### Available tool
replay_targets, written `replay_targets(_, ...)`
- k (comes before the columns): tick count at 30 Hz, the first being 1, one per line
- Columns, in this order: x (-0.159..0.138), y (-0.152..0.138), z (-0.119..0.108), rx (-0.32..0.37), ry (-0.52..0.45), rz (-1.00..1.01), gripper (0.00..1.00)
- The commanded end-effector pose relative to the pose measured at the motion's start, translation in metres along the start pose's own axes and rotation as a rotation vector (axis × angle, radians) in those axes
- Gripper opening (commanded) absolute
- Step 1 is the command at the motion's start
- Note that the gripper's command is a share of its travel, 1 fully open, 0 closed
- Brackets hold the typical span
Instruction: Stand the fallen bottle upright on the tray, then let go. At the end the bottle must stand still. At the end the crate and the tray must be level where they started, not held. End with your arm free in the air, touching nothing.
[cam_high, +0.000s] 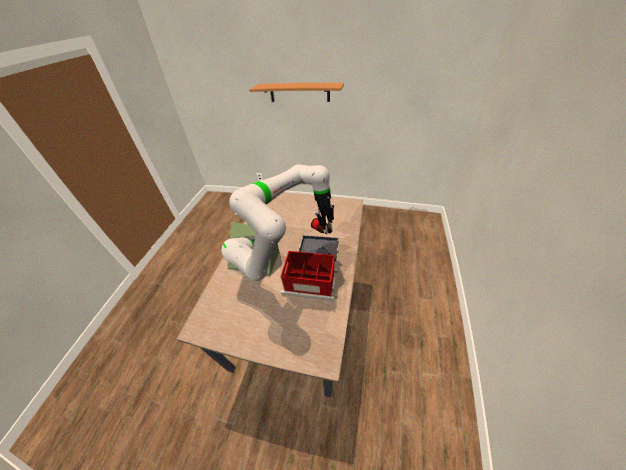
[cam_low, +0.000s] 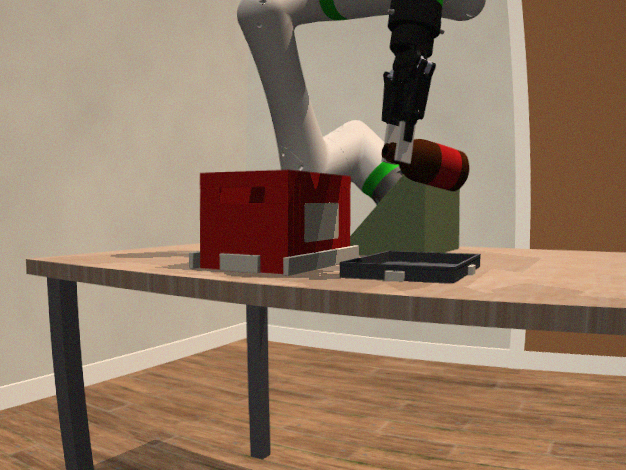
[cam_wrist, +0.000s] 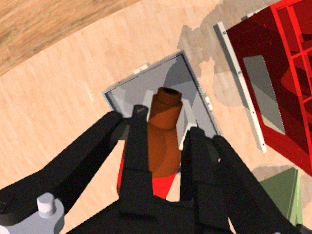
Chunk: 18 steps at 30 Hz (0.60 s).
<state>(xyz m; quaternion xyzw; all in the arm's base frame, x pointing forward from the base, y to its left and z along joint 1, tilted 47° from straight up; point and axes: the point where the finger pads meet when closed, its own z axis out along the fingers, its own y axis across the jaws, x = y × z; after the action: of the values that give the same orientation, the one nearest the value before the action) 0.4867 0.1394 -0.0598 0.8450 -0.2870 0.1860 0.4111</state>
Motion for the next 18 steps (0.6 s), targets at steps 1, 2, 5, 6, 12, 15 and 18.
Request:
replay_targets(1,0.0000,-0.0001,-0.0002,0.000,0.003,0.000,0.00)
replay_targets(2,-0.0001,-0.0001,-0.0002,0.000,0.005,0.000,0.00)
replay_targets(5,-0.0002,0.0000,0.0000,-0.001,0.015,0.000,0.00)
replay_targets(6,-0.0003,0.0000,0.0000,-0.001,0.019,0.000,0.00)
replay_targets(12,-0.0006,0.0002,0.0002,-0.002,0.041,0.001,0.00)
replay_targets(15,-0.0009,0.0003,0.0003,-0.003,0.060,0.001,0.00)
replay_targets(18,-0.0013,0.0003,0.0003,-0.003,0.082,0.001,0.00)
